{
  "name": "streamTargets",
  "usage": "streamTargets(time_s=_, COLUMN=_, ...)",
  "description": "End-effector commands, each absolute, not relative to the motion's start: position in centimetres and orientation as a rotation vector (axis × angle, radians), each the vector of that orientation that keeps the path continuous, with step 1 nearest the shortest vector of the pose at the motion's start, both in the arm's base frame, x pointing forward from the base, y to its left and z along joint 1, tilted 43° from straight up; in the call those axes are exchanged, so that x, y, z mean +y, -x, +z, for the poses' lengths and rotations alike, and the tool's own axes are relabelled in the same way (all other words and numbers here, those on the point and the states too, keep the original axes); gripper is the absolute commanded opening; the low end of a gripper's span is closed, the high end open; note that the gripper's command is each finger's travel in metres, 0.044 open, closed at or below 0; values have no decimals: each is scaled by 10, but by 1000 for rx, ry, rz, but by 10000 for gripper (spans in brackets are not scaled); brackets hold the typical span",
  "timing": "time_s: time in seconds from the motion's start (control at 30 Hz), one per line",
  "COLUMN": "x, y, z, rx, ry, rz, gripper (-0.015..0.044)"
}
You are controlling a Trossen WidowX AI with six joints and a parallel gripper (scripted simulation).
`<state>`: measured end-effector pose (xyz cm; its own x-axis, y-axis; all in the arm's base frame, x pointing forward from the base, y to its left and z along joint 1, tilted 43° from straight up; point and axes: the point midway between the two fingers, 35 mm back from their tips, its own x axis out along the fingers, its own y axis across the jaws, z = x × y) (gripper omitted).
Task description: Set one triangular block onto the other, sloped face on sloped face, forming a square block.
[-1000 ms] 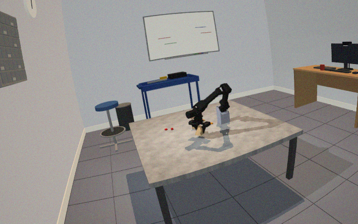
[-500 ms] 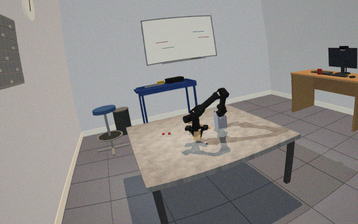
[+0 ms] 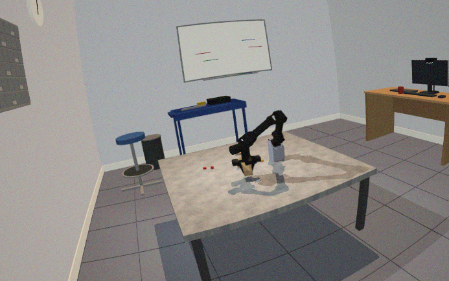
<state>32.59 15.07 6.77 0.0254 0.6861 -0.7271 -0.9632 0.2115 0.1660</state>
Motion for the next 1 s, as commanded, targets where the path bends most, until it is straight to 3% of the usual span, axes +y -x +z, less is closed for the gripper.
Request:
streamTargets(time_s=0.0, x=151, y=-327, z=68, rx=729, ry=521, rz=1385, gripper=0)
streamTargets(time_s=0.7, x=151, y=-328, z=68, rx=339, ry=945, rz=1585, gripper=0)
streamTargets(time_s=0.97, x=151, y=-328, z=68, rx=325, ry=959, rz=1590, gripper=0)
